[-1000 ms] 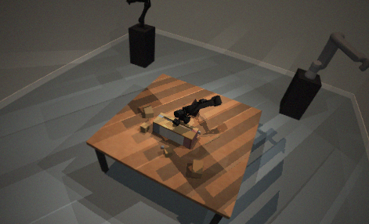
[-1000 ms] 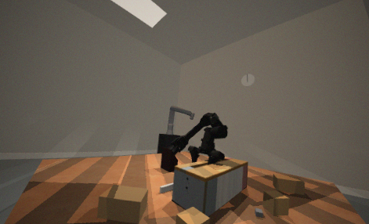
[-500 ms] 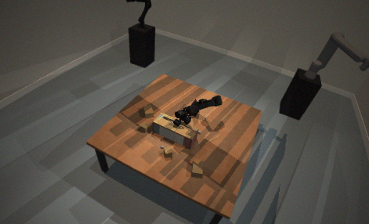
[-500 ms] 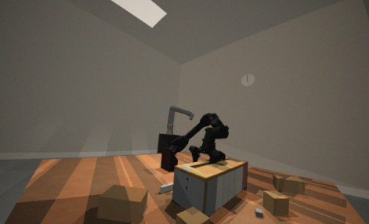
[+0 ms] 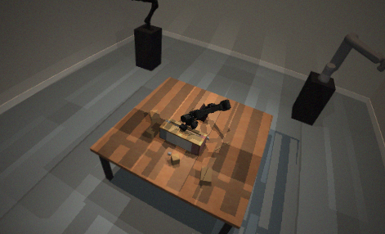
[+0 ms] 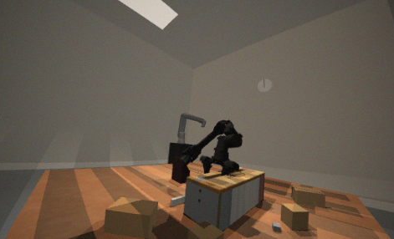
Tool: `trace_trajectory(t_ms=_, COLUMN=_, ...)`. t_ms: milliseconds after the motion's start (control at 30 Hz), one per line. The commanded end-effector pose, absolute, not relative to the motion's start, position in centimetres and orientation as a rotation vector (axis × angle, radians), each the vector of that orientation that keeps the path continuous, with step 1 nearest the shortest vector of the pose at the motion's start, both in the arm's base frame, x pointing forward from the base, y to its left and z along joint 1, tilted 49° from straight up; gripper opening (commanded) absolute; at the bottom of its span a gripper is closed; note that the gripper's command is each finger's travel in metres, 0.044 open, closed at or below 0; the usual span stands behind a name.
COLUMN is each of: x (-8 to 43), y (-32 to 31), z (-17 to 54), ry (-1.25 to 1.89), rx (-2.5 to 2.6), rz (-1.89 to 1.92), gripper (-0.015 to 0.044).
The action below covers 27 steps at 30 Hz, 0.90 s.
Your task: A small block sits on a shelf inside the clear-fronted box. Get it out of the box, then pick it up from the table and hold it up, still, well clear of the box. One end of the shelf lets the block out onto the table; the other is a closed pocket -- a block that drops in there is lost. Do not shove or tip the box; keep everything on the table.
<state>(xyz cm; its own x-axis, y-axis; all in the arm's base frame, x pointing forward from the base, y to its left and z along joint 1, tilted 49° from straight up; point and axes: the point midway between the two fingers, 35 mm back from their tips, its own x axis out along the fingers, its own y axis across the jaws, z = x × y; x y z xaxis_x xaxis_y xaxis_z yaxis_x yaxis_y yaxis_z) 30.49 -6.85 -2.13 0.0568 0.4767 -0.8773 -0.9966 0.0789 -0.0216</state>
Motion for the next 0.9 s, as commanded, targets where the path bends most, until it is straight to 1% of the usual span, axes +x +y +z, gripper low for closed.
trace_trajectory(t_ms=0, x=30.46, y=-7.1, z=-2.61, ry=0.842, rx=-0.808, rz=1.329, gripper=0.04)
trace_trajectory(t_ms=867, x=30.43, y=-7.33, z=-2.87, ry=0.843, rx=-0.808, rz=1.329, gripper=0.04)
